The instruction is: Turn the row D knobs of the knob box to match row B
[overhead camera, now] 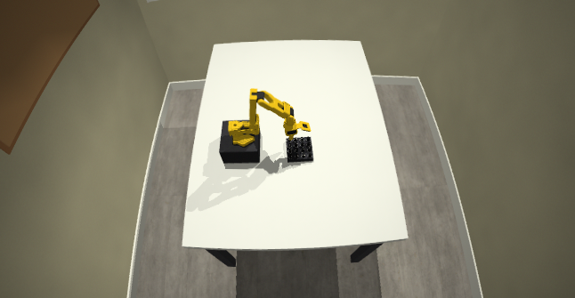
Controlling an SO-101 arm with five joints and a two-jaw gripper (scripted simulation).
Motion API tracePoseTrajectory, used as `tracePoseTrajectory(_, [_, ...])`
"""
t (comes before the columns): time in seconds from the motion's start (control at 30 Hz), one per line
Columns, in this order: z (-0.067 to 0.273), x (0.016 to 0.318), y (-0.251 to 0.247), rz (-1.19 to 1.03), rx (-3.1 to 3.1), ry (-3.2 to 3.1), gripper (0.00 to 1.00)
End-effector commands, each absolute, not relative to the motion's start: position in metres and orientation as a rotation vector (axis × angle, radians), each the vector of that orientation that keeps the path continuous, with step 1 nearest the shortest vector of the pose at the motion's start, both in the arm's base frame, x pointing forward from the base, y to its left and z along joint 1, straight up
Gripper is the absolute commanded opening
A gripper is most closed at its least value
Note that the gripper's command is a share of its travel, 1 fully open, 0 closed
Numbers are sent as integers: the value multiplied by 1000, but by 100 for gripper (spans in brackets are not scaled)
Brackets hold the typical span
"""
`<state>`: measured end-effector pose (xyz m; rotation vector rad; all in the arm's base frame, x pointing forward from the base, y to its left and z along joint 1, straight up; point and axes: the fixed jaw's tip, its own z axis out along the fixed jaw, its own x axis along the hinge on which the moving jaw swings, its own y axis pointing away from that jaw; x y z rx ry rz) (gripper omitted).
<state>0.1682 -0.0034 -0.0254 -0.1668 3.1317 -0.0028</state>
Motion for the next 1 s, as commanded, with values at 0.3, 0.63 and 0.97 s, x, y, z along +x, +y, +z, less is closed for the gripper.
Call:
tracePoseTrajectory(0.3, [-25,172,-15,0,648,3073,9])
tracePoseTrajectory(0.63, [-25,173,-18,0,860,3020,10])
tracePoseTrajectory(0.97, [-25,173,-18,0,890,3011,10])
